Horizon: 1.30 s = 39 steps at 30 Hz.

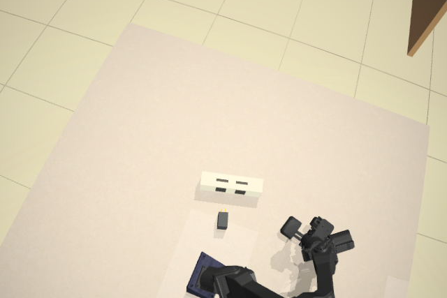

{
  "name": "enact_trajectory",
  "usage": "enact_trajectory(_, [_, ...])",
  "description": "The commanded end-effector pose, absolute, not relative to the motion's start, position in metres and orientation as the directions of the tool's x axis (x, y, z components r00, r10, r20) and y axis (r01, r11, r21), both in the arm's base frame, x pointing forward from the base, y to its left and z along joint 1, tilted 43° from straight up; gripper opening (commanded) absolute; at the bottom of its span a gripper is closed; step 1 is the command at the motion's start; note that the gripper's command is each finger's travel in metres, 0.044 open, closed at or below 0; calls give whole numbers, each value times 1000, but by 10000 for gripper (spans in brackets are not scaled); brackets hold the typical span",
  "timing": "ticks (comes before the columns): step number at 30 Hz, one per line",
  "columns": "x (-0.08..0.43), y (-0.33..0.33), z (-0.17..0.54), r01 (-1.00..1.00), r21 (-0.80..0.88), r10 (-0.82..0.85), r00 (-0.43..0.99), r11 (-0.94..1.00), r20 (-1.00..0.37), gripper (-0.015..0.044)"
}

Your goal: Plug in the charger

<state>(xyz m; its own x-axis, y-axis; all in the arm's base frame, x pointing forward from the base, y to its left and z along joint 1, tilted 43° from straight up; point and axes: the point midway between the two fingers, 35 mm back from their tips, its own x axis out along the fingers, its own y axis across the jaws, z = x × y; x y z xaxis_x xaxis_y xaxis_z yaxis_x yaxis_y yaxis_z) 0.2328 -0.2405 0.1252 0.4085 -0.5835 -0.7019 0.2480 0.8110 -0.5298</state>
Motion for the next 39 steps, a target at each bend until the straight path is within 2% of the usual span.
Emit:
enact_trajectory(1, [240, -228, 111, 228, -498, -548, 385, 836, -743, 440])
enact_trajectory(20, [258, -167, 62, 148, -406, -432, 262, 902, -863, 440])
enact_trajectory(39, [257, -109, 25, 61, -393, -397, 104, 918, -912, 440])
